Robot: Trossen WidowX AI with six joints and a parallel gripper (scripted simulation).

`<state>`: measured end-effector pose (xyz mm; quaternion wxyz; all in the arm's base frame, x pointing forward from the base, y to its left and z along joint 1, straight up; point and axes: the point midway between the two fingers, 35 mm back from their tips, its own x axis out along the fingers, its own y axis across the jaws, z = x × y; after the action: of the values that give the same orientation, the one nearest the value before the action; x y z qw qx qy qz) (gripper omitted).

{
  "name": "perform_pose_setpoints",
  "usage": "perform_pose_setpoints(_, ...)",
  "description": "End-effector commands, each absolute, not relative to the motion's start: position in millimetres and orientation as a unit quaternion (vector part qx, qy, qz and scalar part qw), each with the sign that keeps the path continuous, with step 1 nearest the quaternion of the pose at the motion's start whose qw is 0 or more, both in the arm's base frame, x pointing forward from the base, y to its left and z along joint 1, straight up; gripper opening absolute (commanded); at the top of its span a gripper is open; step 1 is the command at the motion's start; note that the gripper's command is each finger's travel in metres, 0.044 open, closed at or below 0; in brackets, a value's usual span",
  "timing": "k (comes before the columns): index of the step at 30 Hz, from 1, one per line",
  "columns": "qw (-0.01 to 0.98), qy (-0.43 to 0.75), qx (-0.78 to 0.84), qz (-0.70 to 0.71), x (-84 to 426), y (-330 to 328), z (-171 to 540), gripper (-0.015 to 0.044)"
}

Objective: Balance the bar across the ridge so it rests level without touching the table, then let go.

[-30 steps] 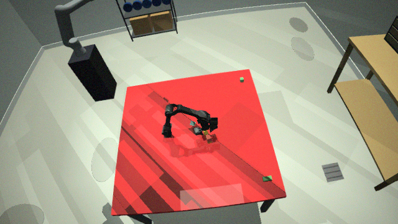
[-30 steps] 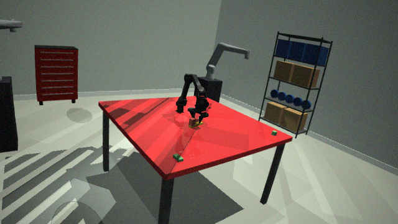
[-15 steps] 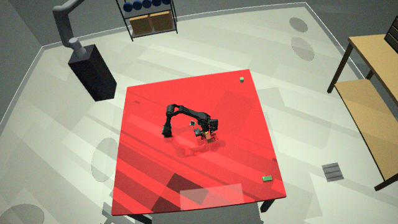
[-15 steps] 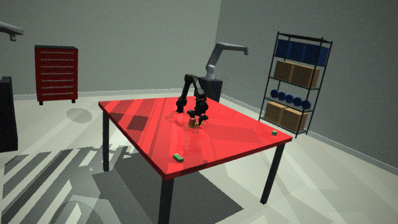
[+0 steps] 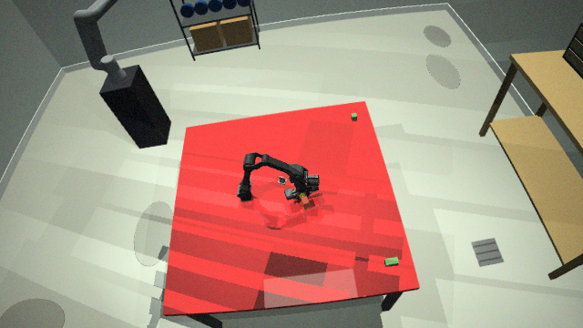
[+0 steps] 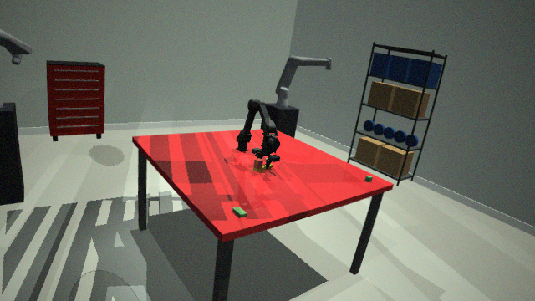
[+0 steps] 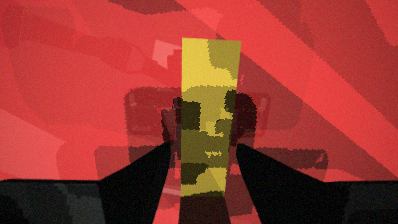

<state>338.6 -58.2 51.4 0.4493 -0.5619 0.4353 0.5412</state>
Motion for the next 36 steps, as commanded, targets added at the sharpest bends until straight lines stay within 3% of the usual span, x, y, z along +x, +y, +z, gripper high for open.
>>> perform_pose_setpoints(1,0.449,0.435,-0.562,0.541,339,-58,51,0.0157)
perform_pose_setpoints(8,0.449,0.435,-0.562,0.541,339,-58,51,0.0091)
perform_pose_setpoints(12,0.449,0.435,-0.562,0.541,339,-58,58,0.0000)
perform_pose_setpoints(36,0.448,0.435,-0.563,0.541,339,-59,120,0.0000)
